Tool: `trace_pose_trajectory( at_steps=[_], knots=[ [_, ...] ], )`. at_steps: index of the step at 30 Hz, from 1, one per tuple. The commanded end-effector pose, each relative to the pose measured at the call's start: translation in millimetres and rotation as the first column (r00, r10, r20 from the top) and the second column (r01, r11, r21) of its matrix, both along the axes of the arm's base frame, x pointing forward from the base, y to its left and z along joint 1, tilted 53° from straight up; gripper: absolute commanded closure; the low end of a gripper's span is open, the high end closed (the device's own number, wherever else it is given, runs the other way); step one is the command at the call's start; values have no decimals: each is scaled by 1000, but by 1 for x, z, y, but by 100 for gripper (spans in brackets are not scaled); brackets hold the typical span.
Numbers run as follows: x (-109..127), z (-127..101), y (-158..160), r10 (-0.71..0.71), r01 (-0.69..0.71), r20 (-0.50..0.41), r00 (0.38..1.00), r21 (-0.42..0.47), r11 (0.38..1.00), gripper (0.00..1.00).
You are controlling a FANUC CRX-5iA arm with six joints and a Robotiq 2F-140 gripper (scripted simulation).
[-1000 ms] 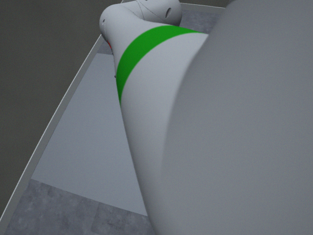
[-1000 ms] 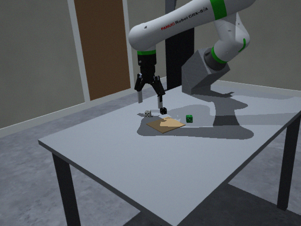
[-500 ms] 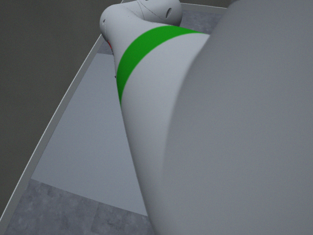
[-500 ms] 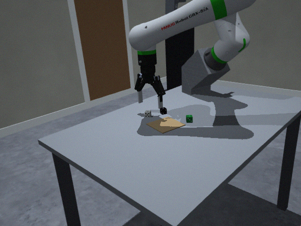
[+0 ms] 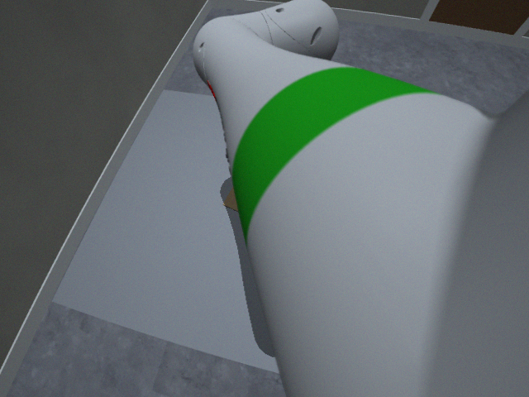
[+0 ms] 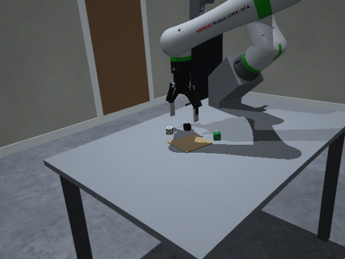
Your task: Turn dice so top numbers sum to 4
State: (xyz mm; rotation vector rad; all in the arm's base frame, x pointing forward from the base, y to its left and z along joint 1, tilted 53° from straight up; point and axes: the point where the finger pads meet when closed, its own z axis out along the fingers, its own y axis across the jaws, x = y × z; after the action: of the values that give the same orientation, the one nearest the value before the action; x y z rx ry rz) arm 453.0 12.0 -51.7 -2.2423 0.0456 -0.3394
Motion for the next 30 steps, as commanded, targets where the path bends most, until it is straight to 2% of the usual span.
trace_pose_trajectory(
  at_steps=[1,8,30],
  knots=[
    [-19,3,8,-1,1,1,1000,-1,1000,0],
    [-28,4,12,-1,1,1,1000,-1,1000,0],
    [-28,4,12,-1,1,1,1000,-1,1000,0]
  ],
)
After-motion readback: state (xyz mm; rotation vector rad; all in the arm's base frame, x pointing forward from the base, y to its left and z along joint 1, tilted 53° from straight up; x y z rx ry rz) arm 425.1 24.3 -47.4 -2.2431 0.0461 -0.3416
